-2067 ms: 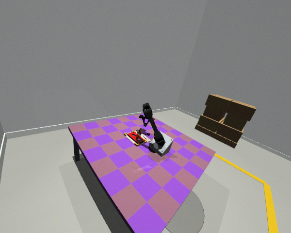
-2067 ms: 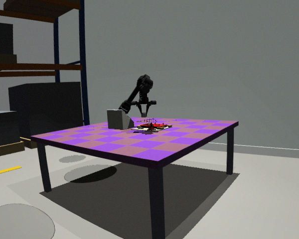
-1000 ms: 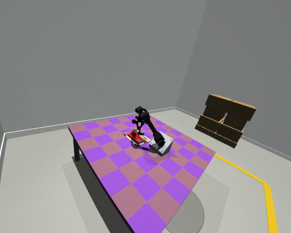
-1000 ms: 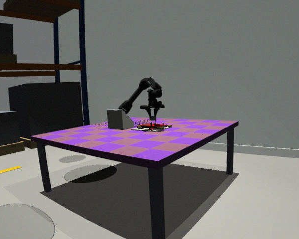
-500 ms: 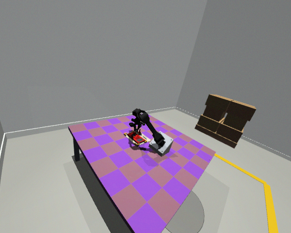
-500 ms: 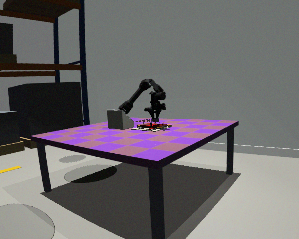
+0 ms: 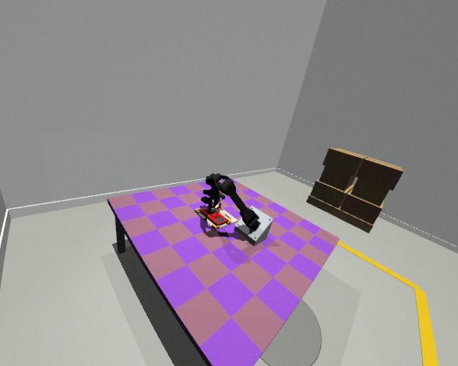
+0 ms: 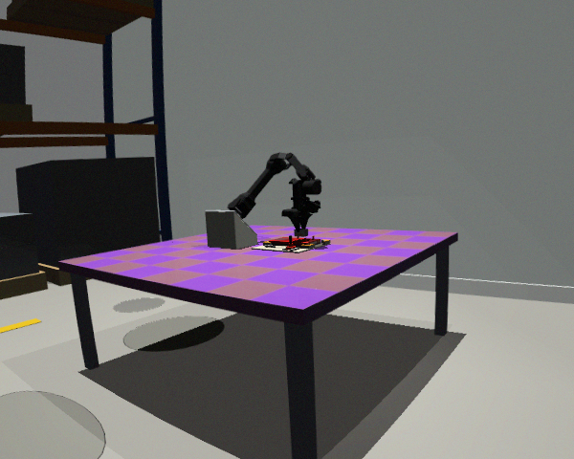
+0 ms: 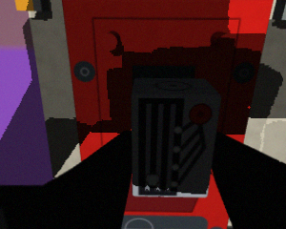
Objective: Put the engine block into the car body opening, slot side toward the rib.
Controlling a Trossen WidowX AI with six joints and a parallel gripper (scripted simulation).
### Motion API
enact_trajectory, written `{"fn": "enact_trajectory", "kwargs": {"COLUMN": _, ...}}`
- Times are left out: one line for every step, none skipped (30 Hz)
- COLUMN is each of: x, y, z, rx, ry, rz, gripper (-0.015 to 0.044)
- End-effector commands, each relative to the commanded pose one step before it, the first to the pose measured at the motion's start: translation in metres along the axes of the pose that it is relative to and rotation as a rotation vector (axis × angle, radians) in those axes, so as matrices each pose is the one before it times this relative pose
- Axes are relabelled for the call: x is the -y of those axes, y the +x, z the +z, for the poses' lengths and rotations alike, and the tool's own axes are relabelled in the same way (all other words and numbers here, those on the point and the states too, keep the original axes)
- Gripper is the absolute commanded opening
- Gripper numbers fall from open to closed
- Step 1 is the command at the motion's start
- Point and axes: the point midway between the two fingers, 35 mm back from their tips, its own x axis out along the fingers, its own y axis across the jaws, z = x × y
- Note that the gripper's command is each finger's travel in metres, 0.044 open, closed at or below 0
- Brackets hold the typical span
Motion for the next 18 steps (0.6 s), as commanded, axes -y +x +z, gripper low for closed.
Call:
{"fn": "enact_trajectory", "kwargs": {"x": -0.00133, "y": -0.00252, "z": -0.00036, "rx": 0.01028, "ry": -0.022, "rz": 0.00139, "gripper": 0.0131}}
{"fn": "enact_trajectory", "kwargs": {"x": -0.00008, "y": -0.00008, "z": 0.00001, "rx": 0.0, "ry": -0.002, "rz": 0.0, "gripper": 0.0157}}
{"fn": "enact_trajectory", "kwargs": {"x": 0.0, "y": 0.0, "z": 0.0, "rx": 0.0, "ry": 0.0, "rz": 0.0, "gripper": 0.016}}
{"fn": "enact_trajectory", "kwargs": {"x": 0.0, "y": 0.0, "z": 0.0, "rx": 0.0, "ry": 0.0, "rz": 0.0, "gripper": 0.016}}
{"fn": "enact_trajectory", "kwargs": {"x": 0.0, "y": 0.0, "z": 0.0, "rx": 0.0, "ry": 0.0, "rz": 0.0, "gripper": 0.016}}
{"fn": "enact_trajectory", "kwargs": {"x": 0.0, "y": 0.0, "z": 0.0, "rx": 0.0, "ry": 0.0, "rz": 0.0, "gripper": 0.016}}
{"fn": "enact_trajectory", "kwargs": {"x": 0.0, "y": 0.0, "z": 0.0, "rx": 0.0, "ry": 0.0, "rz": 0.0, "gripper": 0.016}}
{"fn": "enact_trajectory", "kwargs": {"x": 0.0, "y": 0.0, "z": 0.0, "rx": 0.0, "ry": 0.0, "rz": 0.0, "gripper": 0.016}}
{"fn": "enact_trajectory", "kwargs": {"x": 0.0, "y": 0.0, "z": 0.0, "rx": 0.0, "ry": 0.0, "rz": 0.0, "gripper": 0.016}}
{"fn": "enact_trajectory", "kwargs": {"x": 0.0, "y": 0.0, "z": 0.0, "rx": 0.0, "ry": 0.0, "rz": 0.0, "gripper": 0.016}}
{"fn": "enact_trajectory", "kwargs": {"x": 0.0, "y": 0.0, "z": 0.0, "rx": 0.0, "ry": 0.0, "rz": 0.0, "gripper": 0.016}}
{"fn": "enact_trajectory", "kwargs": {"x": 0.00003, "y": -0.00001, "z": 0.00004, "rx": 0.0, "ry": 0.0036, "rz": 0.0, "gripper": 0.016}}
{"fn": "enact_trajectory", "kwargs": {"x": 0.00006, "y": -0.00001, "z": 0.00008, "rx": 0.0, "ry": 0.0078, "rz": 0.0, "gripper": 0.016}}
{"fn": "enact_trajectory", "kwargs": {"x": 0.00009, "y": -0.00002, "z": 0.00013, "rx": 0.00001, "ry": 0.0119, "rz": -0.00001, "gripper": 0.016}}
{"fn": "enact_trajectory", "kwargs": {"x": 0.00004, "y": -0.00001, "z": 0.00006, "rx": 0.0, "ry": 0.0056, "rz": 0.0, "gripper": 0.016}}
{"fn": "enact_trajectory", "kwargs": {"x": 0.0, "y": 0.0, "z": 0.0, "rx": 0.0, "ry": 0.0, "rz": 0.0, "gripper": 0.016}}
{"fn": "enact_trajectory", "kwargs": {"x": 0.0, "y": 0.0, "z": 0.0, "rx": 0.0, "ry": 0.0, "rz": 0.0, "gripper": 0.016}}
{"fn": "enact_trajectory", "kwargs": {"x": 0.0, "y": 0.0, "z": 0.0, "rx": 0.0, "ry": 0.0, "rz": 0.0, "gripper": 0.016}}
